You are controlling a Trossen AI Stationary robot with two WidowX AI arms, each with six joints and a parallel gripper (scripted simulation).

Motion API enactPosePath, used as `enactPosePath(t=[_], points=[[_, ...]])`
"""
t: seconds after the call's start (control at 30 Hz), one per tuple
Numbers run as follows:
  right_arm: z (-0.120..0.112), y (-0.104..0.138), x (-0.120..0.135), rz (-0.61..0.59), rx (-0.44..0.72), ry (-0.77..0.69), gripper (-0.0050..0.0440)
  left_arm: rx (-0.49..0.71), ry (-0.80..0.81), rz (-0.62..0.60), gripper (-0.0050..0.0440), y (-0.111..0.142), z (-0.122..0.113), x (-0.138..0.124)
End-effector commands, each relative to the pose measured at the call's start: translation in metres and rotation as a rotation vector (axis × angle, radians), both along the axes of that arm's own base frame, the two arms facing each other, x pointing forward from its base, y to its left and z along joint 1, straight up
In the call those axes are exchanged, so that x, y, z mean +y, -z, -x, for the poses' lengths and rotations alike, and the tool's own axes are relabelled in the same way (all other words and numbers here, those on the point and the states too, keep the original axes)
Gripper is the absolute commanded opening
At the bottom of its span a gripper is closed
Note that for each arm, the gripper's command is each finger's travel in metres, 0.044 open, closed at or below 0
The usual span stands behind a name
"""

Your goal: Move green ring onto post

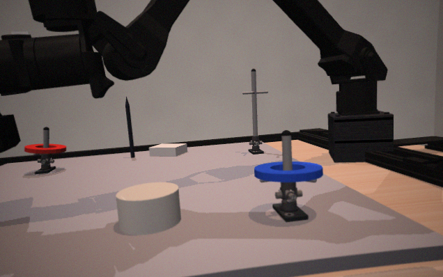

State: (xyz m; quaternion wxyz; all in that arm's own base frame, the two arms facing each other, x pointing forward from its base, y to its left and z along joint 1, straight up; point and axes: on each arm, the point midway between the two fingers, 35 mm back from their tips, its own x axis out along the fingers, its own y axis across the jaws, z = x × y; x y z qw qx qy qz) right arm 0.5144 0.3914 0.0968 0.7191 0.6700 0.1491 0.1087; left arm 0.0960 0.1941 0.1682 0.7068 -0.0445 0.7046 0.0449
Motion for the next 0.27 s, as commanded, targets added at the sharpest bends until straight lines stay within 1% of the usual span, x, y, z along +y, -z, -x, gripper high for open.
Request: enactPosePath(t=[0.0,0.17,0.23], points=[[0.000,-0.033,0.001,-0.017,-0.021,0.004,0.0400,0.003,-0.004,0.001,0.0400,0.000,0.001,0.000],[0.001,-0.033,0.001,-0.017,-0.021,0.004,0.0400,0.003,-0.004,0.001,0.0400,0.000,0.001,0.000],[0.011,-0.033,-0.003,-0.017,-0.021,0.004,0.0400,0.003,-0.004,0.001,0.0400,0.000,0.001,0.000]])
